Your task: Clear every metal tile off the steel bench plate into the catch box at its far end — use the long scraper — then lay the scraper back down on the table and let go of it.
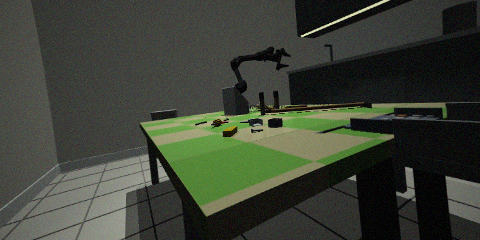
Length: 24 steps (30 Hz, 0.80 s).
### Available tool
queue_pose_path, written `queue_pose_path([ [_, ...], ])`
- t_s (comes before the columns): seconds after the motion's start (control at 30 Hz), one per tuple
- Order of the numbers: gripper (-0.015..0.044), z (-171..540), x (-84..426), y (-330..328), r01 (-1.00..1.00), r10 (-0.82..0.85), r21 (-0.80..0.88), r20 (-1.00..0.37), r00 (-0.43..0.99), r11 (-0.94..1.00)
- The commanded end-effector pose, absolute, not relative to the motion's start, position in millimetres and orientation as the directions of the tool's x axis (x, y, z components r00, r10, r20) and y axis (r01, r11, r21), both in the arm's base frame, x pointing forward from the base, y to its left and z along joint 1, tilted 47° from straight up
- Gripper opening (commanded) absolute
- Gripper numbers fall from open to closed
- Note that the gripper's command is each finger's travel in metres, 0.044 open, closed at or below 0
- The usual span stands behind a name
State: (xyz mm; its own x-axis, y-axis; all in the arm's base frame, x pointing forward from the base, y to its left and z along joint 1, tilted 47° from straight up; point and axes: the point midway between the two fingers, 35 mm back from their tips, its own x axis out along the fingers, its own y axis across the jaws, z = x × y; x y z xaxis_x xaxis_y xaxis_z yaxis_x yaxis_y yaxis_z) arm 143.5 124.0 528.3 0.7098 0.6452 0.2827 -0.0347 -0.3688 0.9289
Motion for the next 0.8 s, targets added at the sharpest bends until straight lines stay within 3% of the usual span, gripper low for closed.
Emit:
queue_pose_path([
  [0.0, 0.0440, 535.9, 133.2, 119.2, -0.017, 0.644, 0.909, 0.309, 0.700, -0.417],
  [0.77, 0.0440, 569.5, 92.3, 93.9, 0.192, 0.653, 0.733, 0.415, 0.633, -0.652],
])
